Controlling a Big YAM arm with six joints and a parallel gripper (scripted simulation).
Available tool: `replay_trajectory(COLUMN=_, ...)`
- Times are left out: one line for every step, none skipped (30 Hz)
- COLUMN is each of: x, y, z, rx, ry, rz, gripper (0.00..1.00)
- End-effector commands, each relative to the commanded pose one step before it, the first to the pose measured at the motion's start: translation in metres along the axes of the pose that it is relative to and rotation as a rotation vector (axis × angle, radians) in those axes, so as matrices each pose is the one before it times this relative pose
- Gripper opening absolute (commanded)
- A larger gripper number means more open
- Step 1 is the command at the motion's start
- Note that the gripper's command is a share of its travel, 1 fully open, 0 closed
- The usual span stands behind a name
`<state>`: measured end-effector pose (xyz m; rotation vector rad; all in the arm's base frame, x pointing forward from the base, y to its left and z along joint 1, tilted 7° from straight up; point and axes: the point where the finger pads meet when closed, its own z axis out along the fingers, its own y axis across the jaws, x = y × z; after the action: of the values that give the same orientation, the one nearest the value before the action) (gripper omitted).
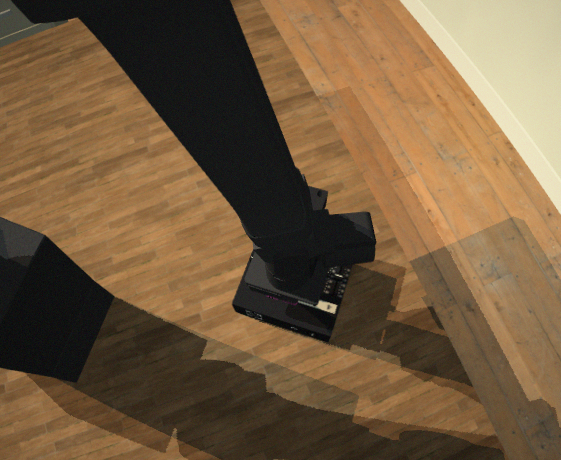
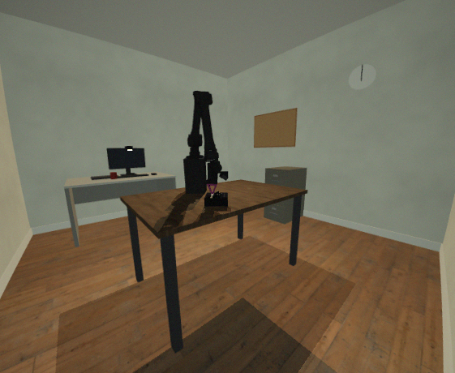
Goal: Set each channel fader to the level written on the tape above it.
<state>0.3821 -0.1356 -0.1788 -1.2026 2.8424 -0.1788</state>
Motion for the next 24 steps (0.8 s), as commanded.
replay_trajectory(x=-0.0094, y=-0.00541, z=0.00045, rx=0.0027, ry=-0.00627, rz=0.00477, gripper=0.0)
replay_trajectory(x=-0.00024, y=-0.00072, z=-0.00088, rx=0.00084, ry=-0.00007, rz=0.00141, gripper=0.0)
replay_trajectory(x=0.0, y=0.0, z=0.0, rx=0.0, ry=0.0, rz=0.0, gripper=0.0)
replay_trajectory(x=0.0, y=0.0, z=0.0, rx=0.0, ry=0.0, rz=0.0, gripper=0.0)
replay_trajectory(x=0.00394, y=0.00282, z=0.00059, rx=-0.00623, ry=0.00423, rz=0.00634, gripper=0.0)
replay_trajectory(x=-0.00257, y=0.00078, z=0.00036, rx=-0.00032, ry=-0.00028, rz=-0.00511, gripper=0.0)
replay_trajectory(x=-0.00291, y=-0.00022, z=0.00025, rx=0.00117, ry=-0.001, rz=-0.00462, gripper=0.0)
replay_trajectory(x=-0.00135, y=-0.00146, z=0.0001, rx=0.00205, ry=-0.00086, rz=0.00011, gripper=0.0)
replay_trajectory(x=-0.00072, y=-0.00026, z=-0.00012, rx=0.00058, ry=-0.00011, rz=0.00003, gripper=0.0)
replay_trajectory(x=-0.00069, y=-0.00024, z=-0.00024, rx=0.0007, ry=-0.00018, rz=0.00003, gripper=0.0)
replay_trajectory(x=-0.00077, y=-0.00043, z=-0.00045, rx=0.00123, ry=-0.00046, rz=0.00007, gripper=0.0)
replay_trajectory(x=-0.00062, y=-0.00014, z=-0.00013, rx=0.00042, ry=-0.00005, rz=0.00002, gripper=0.0)
replay_trajectory(x=-0.00036, y=0.00037, z=0.00038, rx=-0.00092, ry=0.00064, rz=-0.00006, gripper=0.0)
replay_trajectory(x=0.00149, y=0.00114, z=0.00075, rx=-0.00323, ry=0.00212, rz=0.0029, gripper=0.0)
replay_trajectory(x=-0.00007, y=0.00006, z=0.00026, rx=-0.00087, ry=-0.00039, rz=0.00121, gripper=0.0)
replay_trajectory(x=-0.00213, y=-0.00076, z=-0.00041, rx=0.00205, ry=-0.00195, rz=-0.00236, gripper=0.0)
replay_trajectory(x=-0.00129, y=-0.00001, z=-0.0002, rx=0.00058, ry=-0.00042, rz=-0.00182, gripper=0.0)
replay_trajectory(x=-0.00047, y=-0.00016, z=0.00013, rx=0.00091, ry=-0.00036, rz=0.00005, gripper=0.0)
replay_trajectory(x=-0.00045, y=-0.00012, z=0.00028, rx=0.00074, ry=-0.00045, rz=0.00004, gripper=0.0)
replay_trajectory(x=0.0, y=0.0, z=0.0, rx=0.0, ry=0.0, rz=0.0, gripper=0.0)
replay_trajectory(x=0.0, y=0.0, z=0.0, rx=0.0, ry=0.0, rz=0.0, gripper=0.0)
replay_trajectory(x=-0.00049, y=-0.00041, z=-0.00063, rx=0.00091, ry=-0.00045, rz=0.00005, gripper=0.0)
replay_trajectory(x=-0.00002, y=0.00048, z=0.00027, rx=-0.00162, ry=0.00094, rz=-0.0001, gripper=0.0)
replay_trajectory(x=-0.00017, y=0.00017, z=0.00022, rx=-0.00041, ry=0.00014, rz=-0.00002, gripper=0.0)
